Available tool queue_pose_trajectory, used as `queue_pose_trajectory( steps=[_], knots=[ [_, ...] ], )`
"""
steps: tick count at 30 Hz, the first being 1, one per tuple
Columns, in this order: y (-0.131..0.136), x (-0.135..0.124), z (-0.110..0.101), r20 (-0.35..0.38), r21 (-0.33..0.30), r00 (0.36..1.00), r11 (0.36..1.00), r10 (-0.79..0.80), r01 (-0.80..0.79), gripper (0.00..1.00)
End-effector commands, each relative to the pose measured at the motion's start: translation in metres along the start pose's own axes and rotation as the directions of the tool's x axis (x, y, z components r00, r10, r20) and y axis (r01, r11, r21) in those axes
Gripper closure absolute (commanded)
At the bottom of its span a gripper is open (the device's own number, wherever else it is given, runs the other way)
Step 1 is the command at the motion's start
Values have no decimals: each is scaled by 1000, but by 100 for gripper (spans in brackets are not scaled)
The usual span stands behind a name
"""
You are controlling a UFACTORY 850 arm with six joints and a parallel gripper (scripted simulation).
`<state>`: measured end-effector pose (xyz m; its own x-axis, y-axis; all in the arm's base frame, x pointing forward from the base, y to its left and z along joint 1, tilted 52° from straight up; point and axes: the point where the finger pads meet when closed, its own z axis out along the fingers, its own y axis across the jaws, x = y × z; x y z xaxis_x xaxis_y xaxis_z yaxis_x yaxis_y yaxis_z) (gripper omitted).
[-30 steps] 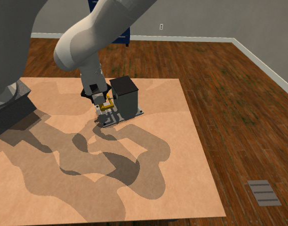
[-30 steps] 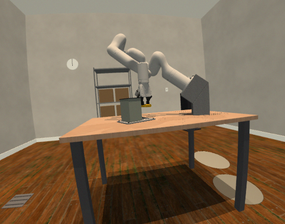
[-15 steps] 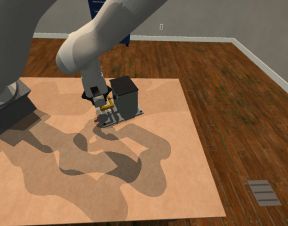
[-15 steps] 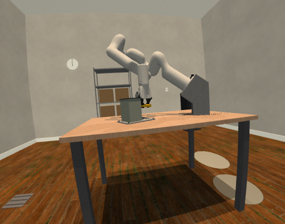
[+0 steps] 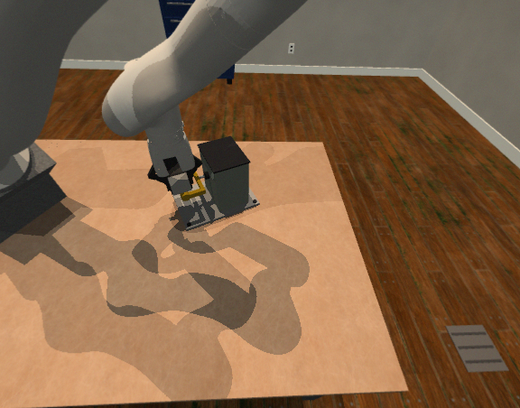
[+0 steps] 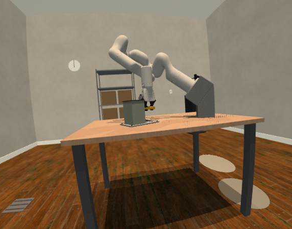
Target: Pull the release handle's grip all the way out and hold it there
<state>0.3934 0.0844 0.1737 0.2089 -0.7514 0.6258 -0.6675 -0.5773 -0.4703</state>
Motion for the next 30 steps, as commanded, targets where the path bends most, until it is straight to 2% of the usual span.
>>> queue_pose_trajectory(
  steps=[1,5,6,30],
  knots=[
    [0,0,0,0,0,1000,1000,0,0,49],
    [0,0,0,0,0,1000,1000,0,0,49],
    [0,0,0,0,0,1000,1000,0,0,100],
    [0,0,0,0,0,1000,1000,0,0,100]
  ],
)
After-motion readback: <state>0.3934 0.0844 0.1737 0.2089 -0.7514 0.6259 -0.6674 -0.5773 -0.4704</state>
